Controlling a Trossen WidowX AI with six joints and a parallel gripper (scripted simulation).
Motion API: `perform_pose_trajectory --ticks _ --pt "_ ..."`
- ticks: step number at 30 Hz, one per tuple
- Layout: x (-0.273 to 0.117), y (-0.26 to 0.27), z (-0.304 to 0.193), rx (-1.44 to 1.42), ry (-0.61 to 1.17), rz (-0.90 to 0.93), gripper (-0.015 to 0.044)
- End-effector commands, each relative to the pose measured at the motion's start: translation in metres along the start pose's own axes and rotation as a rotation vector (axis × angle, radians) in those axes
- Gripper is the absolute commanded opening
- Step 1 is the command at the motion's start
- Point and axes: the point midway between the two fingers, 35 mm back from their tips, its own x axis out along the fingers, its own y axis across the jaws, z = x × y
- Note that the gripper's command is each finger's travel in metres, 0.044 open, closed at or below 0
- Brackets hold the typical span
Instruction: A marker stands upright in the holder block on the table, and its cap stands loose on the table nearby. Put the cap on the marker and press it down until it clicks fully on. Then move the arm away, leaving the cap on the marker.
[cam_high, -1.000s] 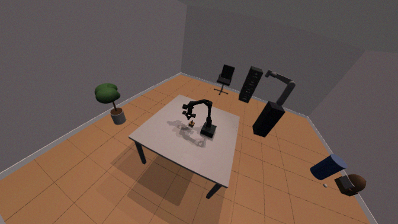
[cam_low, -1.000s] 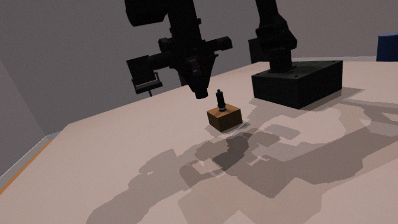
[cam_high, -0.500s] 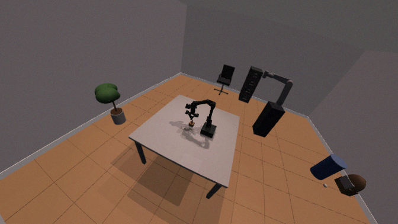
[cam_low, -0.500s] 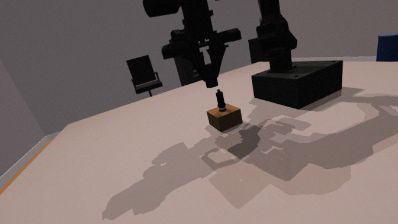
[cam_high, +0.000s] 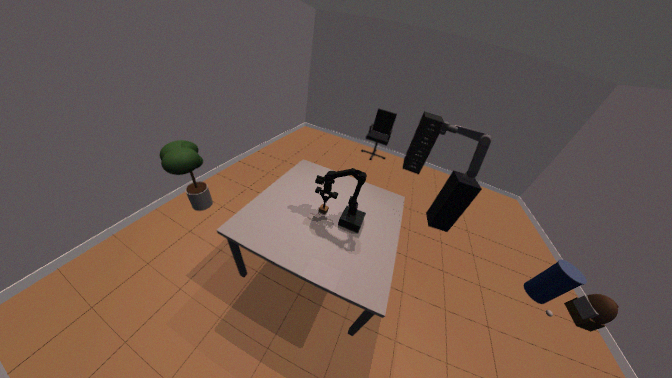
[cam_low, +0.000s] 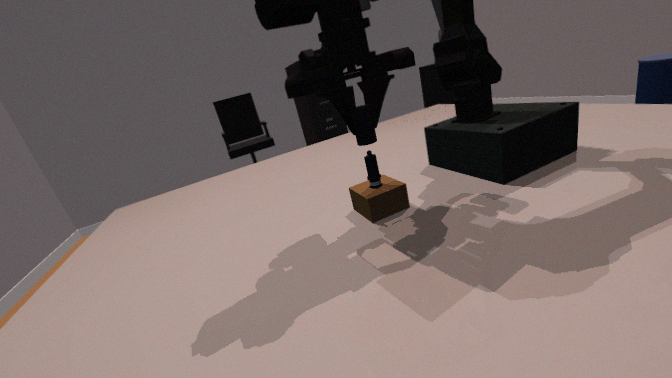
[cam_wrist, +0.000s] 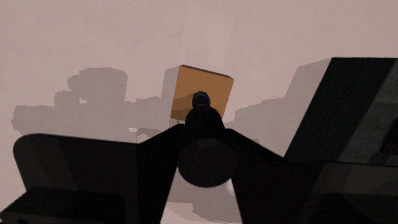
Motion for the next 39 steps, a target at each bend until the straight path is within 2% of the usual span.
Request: perform_pose_trajectory --ticks 1,39 --pt "0.003 0.0 0.0 -0.005 -0.001 0.002 0.0" --pt "0.057 0.0 0.0 -0.005 -0.002 0.002 0.0"
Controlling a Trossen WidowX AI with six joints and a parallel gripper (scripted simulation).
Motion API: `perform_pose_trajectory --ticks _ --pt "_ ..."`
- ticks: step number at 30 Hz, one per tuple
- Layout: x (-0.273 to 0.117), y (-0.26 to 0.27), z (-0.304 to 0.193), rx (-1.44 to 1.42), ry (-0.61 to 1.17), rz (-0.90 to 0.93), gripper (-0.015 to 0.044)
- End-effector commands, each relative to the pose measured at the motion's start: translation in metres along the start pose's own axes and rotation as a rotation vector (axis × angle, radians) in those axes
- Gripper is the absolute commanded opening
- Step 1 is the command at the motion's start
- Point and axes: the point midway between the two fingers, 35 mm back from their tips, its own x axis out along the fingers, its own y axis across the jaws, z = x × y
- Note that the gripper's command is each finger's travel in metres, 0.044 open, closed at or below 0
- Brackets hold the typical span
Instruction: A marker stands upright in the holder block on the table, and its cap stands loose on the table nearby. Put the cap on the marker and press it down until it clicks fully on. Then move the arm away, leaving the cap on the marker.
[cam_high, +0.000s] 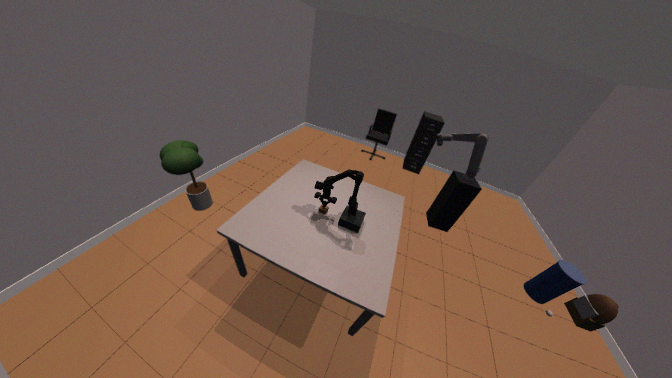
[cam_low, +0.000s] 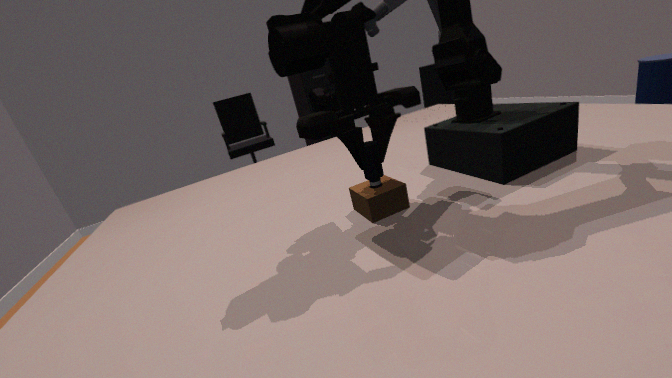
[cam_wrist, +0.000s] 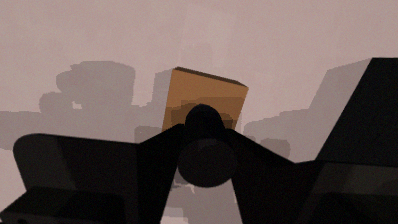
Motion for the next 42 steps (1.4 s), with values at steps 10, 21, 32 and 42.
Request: perform_pose_trajectory --ticks 10,21,32,42 --pt "0.001 0.0 0.0 0.0 0.0 0.0 0.0184" --pt "0.001 0.0 0.0 0.0 0.0 0.0 0.044" --pt "-0.075 0.0 0.0 0.0 0.0 0.0 0.044" --pt "-0.069 -0.001 -0.001 -0.825 -0.001 0.001 0.0177"
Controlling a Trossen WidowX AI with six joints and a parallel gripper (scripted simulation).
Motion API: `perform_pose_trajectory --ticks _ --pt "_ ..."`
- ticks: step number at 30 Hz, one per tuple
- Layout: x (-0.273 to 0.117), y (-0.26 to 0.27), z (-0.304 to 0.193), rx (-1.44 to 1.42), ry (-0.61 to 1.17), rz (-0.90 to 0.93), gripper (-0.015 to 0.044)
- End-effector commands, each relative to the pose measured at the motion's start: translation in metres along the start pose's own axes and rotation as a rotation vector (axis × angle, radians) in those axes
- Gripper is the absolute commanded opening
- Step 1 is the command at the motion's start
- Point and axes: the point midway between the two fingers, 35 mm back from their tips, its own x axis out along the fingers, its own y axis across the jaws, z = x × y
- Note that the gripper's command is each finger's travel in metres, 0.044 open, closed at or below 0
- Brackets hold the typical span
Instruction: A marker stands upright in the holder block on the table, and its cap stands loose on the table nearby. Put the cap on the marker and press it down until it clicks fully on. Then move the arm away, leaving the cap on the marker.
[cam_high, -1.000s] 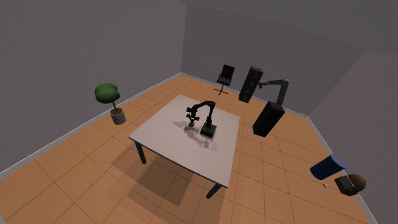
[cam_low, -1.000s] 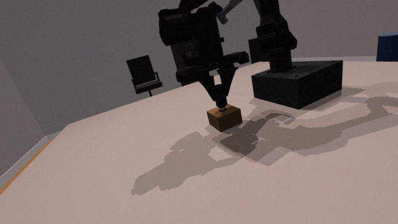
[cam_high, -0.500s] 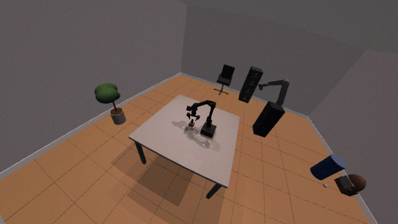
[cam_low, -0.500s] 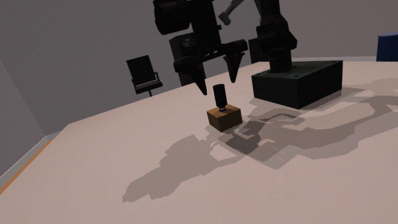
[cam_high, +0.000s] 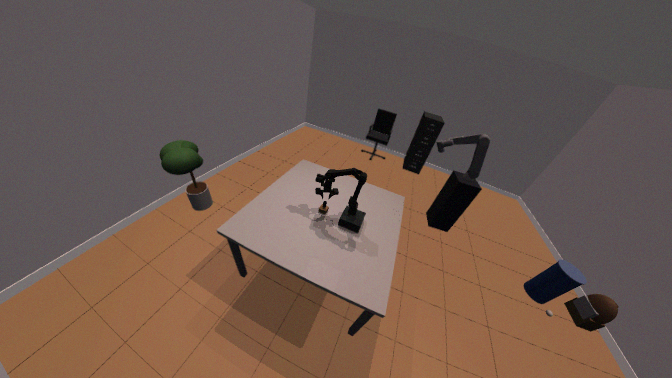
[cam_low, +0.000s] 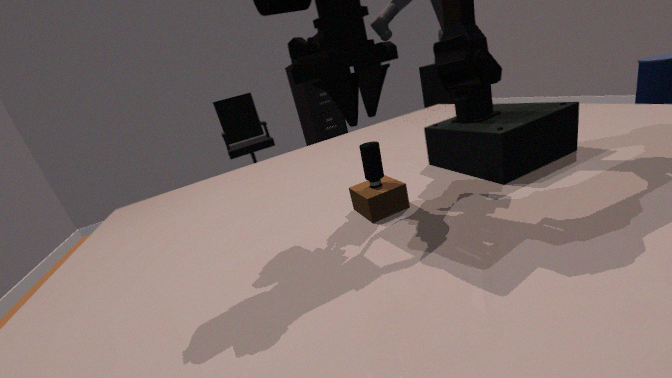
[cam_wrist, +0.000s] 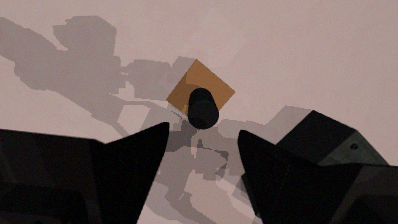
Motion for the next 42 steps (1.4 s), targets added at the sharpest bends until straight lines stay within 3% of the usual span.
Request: perform_pose_trajectory --ticks 1,7,42 --pt "0.002 0.0 0.0 -0.483 -0.002 0.001 0.0151" --pt "0.006 -0.001 -0.001 -1.0 -0.003 0.001 0.0" --pt "0.03 -0.001 -0.002 -1.015 -0.003 0.001 0.0"
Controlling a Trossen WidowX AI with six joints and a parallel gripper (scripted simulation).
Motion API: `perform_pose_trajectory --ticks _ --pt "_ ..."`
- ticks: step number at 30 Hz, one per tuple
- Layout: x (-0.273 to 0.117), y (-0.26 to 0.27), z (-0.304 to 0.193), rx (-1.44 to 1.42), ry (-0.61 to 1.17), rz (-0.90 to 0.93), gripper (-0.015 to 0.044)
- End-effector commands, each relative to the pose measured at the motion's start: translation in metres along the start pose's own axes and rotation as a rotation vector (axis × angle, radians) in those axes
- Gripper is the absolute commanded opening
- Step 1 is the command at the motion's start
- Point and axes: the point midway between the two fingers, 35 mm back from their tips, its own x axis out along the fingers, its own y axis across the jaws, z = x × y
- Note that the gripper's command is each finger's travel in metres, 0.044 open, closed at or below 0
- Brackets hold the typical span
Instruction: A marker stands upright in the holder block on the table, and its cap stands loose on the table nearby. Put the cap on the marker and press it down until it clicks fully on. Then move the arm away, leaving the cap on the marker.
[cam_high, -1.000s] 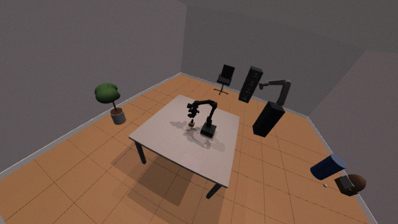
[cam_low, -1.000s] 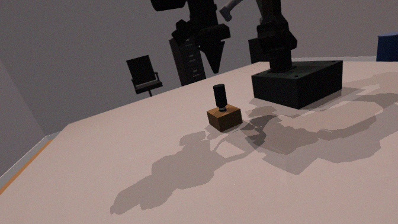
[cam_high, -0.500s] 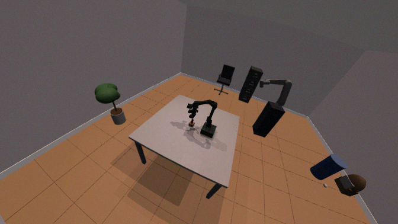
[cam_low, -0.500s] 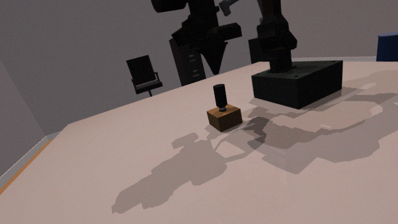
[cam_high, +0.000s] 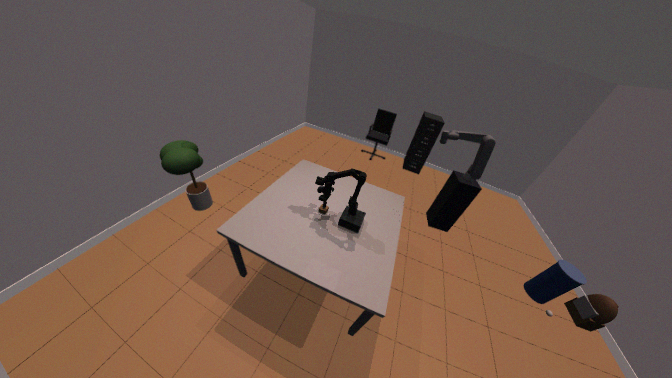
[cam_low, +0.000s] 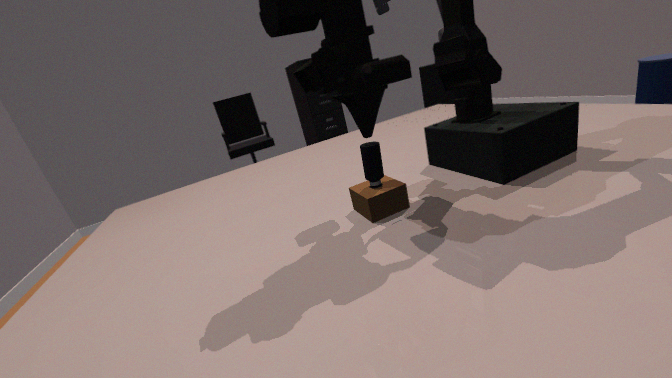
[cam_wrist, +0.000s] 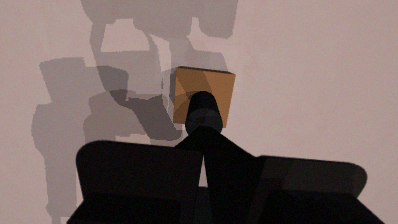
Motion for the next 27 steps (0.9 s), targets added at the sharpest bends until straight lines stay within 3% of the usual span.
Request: perform_pose_trajectory --ticks 1,20,27 --pt "0.006 0.0 0.0 -0.005 0.001 -0.001 0.0" --pt "0.013 0.0 0.003 0.001 -0.011 0.0 0.0" --pt "-0.066 0.0 0.003 0.0 -0.009 0.0 0.0"
